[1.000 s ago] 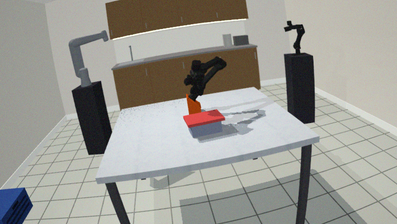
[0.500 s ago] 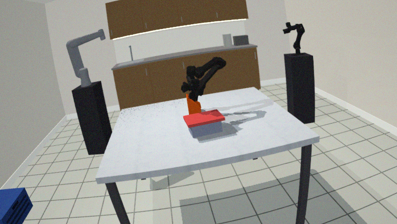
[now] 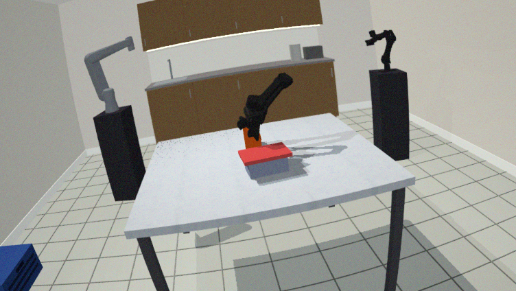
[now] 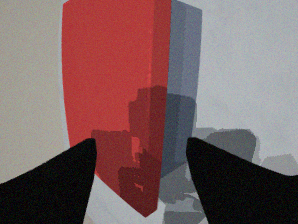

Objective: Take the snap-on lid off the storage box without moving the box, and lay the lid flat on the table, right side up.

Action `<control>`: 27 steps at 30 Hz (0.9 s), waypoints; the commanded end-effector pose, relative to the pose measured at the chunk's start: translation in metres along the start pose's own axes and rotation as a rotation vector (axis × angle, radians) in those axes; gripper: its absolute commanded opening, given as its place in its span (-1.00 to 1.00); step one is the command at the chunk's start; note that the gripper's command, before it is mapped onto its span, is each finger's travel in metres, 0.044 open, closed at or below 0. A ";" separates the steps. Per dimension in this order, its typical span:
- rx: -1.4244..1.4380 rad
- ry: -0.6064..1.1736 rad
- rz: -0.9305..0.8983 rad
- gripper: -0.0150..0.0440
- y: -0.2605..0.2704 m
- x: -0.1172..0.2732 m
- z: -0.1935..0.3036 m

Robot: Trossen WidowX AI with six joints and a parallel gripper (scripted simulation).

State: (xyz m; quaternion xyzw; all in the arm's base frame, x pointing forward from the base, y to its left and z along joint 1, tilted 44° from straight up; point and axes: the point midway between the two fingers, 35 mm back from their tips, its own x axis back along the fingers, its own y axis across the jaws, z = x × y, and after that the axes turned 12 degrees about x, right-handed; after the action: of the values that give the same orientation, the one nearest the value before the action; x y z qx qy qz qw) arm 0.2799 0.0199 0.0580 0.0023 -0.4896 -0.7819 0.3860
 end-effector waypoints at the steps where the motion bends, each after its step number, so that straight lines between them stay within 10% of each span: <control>1: -0.009 -0.003 0.009 0.31 -0.004 -0.005 0.000; 27: -0.008 -0.005 0.012 0.31 -0.003 -0.046 -0.001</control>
State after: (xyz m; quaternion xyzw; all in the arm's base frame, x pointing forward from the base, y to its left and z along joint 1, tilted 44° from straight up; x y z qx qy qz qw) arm 0.3060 0.0446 0.0387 -0.0042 -0.4868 -0.7809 0.3914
